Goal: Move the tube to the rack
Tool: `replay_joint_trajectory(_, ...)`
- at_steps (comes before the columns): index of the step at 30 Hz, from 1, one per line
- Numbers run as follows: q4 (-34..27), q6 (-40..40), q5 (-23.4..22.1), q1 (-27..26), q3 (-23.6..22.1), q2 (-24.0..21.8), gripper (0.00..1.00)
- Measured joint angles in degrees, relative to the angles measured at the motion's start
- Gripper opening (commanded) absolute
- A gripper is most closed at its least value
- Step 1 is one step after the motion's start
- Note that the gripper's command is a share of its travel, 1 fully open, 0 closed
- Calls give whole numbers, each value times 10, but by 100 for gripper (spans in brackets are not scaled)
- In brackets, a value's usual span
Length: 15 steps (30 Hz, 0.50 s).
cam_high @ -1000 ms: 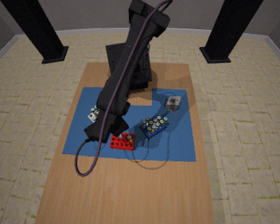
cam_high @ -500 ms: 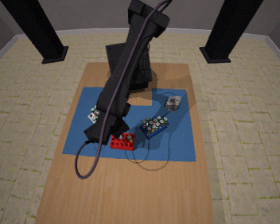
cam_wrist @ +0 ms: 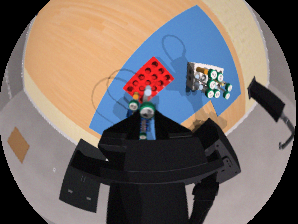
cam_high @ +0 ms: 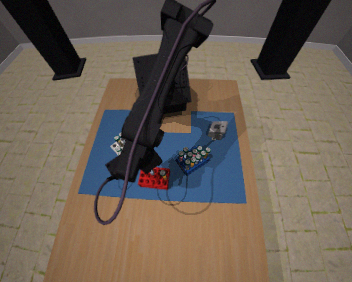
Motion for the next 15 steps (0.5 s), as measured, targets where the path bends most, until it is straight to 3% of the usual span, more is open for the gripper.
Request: replay_joint_trajectory(15,9,3,3,5,-3,6,0)
